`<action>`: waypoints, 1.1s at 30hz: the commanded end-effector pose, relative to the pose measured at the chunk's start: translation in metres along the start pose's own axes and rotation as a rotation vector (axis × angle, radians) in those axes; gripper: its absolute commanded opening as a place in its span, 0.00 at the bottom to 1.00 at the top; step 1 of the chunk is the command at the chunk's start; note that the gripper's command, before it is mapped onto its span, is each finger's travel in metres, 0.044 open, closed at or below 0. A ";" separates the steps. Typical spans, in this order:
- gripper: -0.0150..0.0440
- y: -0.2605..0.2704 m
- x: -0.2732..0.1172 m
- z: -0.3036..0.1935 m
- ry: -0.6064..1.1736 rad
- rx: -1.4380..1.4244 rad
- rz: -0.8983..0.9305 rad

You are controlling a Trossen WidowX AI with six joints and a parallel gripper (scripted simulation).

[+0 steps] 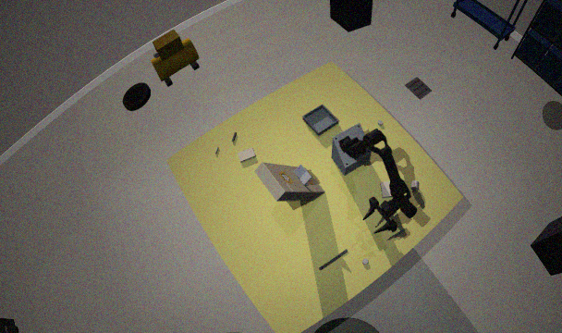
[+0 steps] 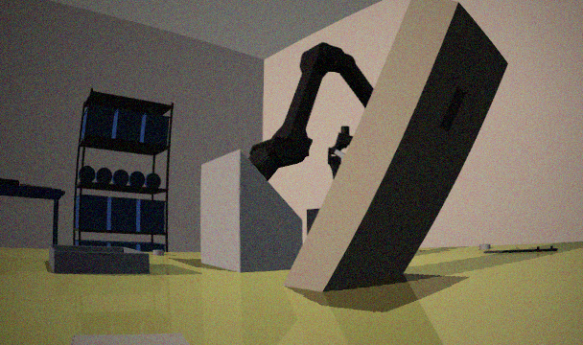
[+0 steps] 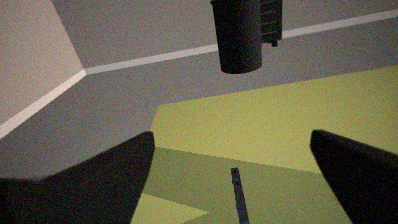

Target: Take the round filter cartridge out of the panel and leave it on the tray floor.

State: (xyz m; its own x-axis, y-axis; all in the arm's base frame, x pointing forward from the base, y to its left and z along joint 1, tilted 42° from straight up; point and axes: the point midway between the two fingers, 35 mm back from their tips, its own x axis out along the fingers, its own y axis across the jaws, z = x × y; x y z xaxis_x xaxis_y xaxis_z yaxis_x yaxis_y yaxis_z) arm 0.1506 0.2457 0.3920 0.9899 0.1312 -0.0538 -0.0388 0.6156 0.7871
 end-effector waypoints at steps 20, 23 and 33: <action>0.45 -0.079 0.114 -0.017 0.216 0.034 -0.129; 0.45 -0.098 0.131 -0.014 0.256 0.056 -0.147; 0.45 -0.159 0.167 0.004 0.368 0.150 -0.177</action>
State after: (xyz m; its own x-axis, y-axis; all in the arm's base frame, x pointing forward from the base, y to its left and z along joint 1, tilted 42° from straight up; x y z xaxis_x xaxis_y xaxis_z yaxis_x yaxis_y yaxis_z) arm 0.3141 0.1820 0.2682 0.8782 0.2865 -0.3829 0.1698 0.5618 0.8097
